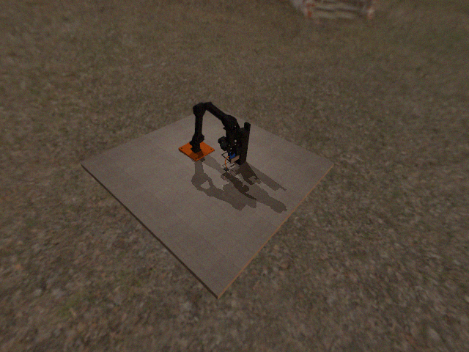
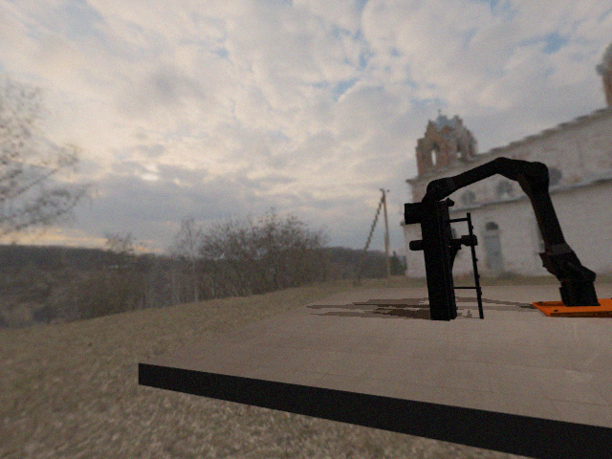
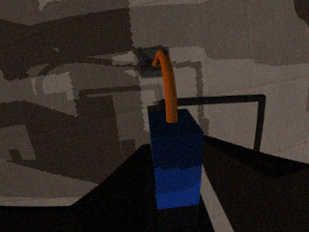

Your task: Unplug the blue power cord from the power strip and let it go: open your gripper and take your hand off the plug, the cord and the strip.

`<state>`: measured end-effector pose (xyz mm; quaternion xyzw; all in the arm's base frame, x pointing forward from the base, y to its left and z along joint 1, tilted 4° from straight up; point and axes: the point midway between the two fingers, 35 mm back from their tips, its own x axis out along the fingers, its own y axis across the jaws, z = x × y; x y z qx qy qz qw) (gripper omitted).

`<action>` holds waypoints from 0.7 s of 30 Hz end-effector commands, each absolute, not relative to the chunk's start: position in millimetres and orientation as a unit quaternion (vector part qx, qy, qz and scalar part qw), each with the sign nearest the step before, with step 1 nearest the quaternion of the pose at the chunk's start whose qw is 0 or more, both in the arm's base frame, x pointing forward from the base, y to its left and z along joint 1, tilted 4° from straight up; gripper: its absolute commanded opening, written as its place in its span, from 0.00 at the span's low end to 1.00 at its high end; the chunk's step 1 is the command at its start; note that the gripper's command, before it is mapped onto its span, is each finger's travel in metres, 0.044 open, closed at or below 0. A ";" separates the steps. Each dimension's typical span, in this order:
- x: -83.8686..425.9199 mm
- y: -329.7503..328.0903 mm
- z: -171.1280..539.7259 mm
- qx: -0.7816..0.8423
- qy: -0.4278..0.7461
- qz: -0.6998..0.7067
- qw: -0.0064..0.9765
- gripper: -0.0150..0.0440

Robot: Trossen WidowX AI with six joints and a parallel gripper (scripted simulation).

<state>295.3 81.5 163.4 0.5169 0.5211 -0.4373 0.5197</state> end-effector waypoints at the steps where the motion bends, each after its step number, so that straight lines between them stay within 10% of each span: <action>1: 296.3 40.4 167.6 0.514 0.482 -0.472 0.529 0.25; 21: 295.7 26.7 169.0 0.514 0.481 -0.473 0.530 1.00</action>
